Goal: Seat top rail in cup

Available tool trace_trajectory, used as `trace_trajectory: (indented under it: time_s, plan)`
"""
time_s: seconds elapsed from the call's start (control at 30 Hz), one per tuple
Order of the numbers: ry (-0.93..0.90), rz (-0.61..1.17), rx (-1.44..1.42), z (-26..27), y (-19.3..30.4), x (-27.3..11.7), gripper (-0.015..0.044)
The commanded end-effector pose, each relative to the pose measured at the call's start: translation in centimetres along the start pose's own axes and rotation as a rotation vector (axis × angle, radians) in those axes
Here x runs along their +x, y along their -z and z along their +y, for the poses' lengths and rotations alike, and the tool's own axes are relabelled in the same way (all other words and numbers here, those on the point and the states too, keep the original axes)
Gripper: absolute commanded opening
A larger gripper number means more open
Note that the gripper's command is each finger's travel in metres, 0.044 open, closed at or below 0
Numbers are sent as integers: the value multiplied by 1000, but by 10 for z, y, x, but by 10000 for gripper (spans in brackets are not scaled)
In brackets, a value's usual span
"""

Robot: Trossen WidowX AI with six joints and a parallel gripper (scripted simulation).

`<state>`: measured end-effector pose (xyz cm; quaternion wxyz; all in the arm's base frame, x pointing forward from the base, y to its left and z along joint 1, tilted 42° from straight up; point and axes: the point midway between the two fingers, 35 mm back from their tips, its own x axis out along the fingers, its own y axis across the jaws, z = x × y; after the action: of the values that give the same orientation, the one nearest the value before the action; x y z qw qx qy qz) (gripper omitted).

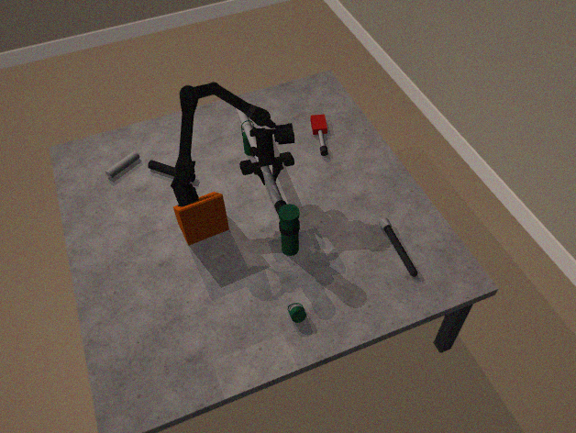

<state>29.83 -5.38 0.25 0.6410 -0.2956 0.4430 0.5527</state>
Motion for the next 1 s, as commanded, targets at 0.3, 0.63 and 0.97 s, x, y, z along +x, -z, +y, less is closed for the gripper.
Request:
trace_trajectory:
  time_s: [0.3,0.63,0.97]
  plan:
    - [4,13,1,0,7,-3,0]
    - [4,14,1,0,8,-4,0]
    - [5,14,1,0,9,-4,0]
